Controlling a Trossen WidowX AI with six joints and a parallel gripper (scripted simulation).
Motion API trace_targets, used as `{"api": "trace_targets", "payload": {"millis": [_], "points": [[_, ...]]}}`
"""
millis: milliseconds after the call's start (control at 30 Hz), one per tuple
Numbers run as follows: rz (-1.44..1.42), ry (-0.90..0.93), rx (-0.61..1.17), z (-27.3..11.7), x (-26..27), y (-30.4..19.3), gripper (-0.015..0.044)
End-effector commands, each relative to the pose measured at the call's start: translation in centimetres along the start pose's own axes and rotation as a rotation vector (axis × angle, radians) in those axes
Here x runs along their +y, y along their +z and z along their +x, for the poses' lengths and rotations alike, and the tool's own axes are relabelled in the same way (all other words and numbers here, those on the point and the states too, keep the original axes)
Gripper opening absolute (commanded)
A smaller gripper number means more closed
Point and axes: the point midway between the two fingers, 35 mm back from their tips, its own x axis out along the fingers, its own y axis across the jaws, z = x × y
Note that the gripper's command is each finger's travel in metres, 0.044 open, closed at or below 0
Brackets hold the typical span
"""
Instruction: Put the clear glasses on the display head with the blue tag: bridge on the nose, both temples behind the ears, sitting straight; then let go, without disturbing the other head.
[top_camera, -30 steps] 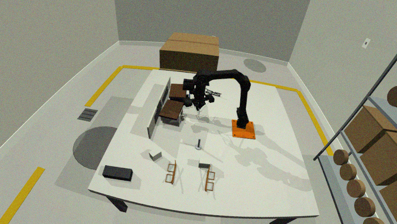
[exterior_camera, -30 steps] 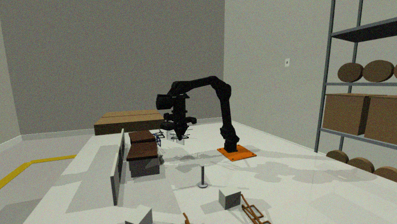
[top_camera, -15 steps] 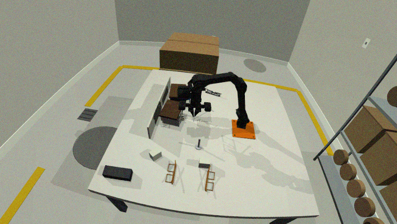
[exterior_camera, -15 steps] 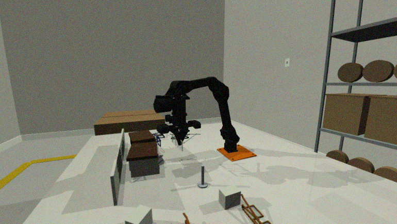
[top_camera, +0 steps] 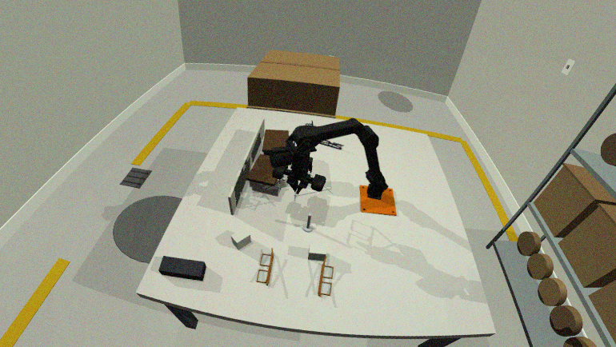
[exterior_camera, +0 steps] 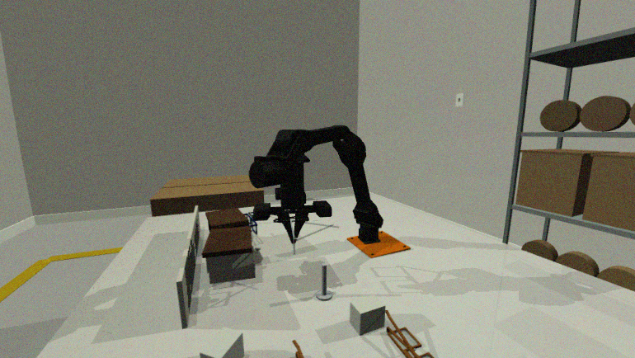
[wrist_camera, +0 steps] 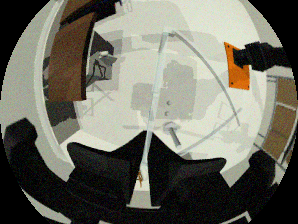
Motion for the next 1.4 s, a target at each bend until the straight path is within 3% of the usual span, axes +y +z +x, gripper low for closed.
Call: {"api": "trace_targets", "payload": {"millis": [0, 267, 533, 1033, 1367], "points": [[0.112, -0.001, -0.006, 0.3, -0.6, -2.0, 0.0], [0.284, -0.002, -0.003, 0.6, -2.0, -5.2, 0.0], [0.288, -0.002, -0.003, 1.2, -2.0, -5.3, 0.0], [0.288, -0.002, -0.003, 6.4, -2.0, -5.3, 0.0], [0.288, -0.002, -0.003, 6.6, -1.9, -5.0, 0.0]]}}
